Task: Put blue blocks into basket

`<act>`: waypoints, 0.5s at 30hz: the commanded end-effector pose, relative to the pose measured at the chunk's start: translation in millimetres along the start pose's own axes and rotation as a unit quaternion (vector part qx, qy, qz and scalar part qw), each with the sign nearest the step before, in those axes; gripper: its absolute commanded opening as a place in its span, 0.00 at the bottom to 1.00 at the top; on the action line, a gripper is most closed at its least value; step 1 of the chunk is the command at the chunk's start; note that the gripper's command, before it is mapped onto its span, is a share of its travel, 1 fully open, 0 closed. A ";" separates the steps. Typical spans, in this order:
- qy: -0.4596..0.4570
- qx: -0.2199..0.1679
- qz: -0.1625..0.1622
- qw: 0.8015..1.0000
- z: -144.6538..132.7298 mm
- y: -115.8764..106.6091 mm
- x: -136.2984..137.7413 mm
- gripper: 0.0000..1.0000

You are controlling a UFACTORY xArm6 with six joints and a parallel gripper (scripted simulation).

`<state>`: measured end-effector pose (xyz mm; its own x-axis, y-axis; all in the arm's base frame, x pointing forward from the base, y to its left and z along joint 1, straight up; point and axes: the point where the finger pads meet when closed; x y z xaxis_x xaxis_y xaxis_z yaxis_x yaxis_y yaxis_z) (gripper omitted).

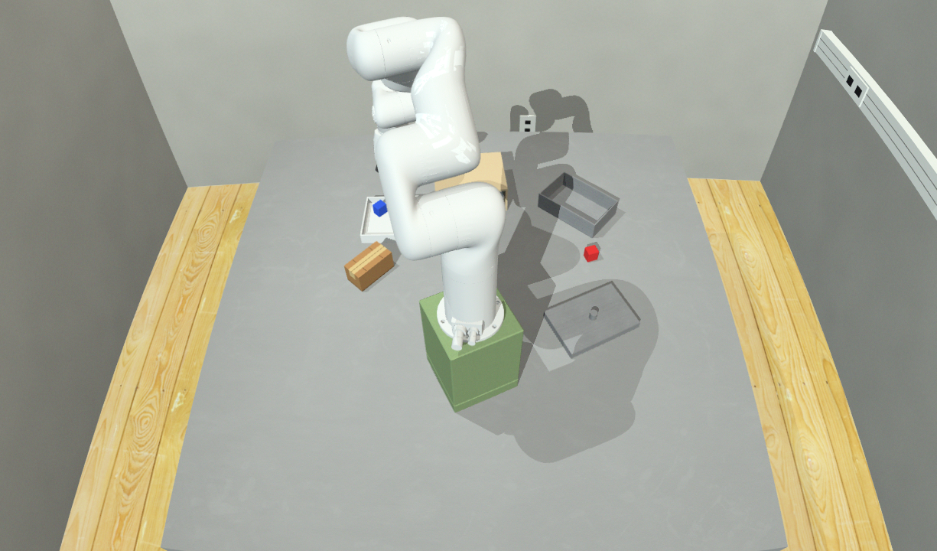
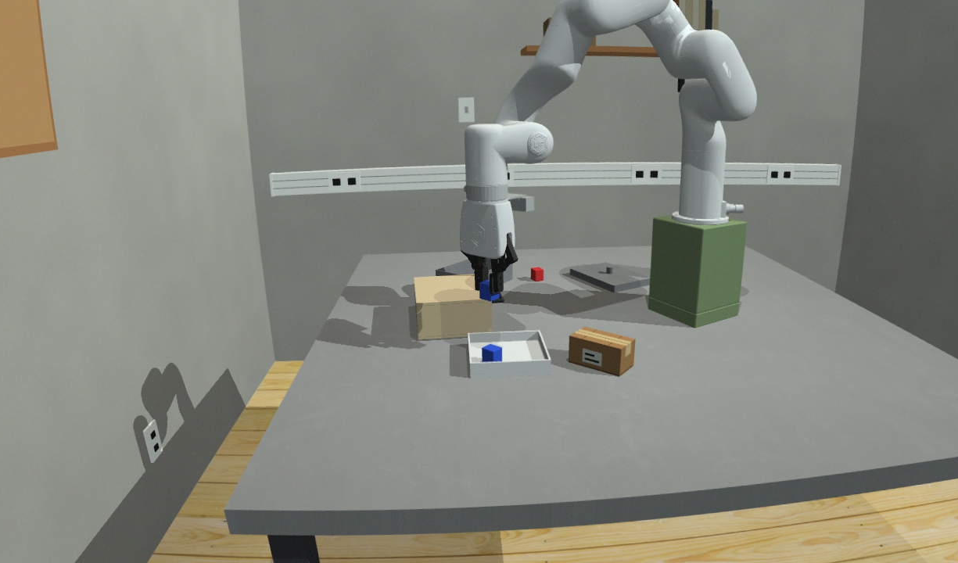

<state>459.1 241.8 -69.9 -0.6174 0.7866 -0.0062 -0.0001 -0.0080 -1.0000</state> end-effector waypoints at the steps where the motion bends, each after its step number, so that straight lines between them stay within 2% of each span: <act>1: 0.000 -0.002 0.000 1.000 -2.0 7.5 -0.3 0.00; 15: 0.000 -0.002 0.000 1.000 -2.3 33.2 -0.3 0.00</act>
<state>459.6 241.9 -96.8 -0.6174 0.7866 -0.0064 0.0006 -0.0076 -1.0000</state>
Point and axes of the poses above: the point where the finger pads meet when closed, its own y axis out along the fingers, its own x axis across the jaws, z = x × y, and after that the axes turned 14 degrees about y, right-handed
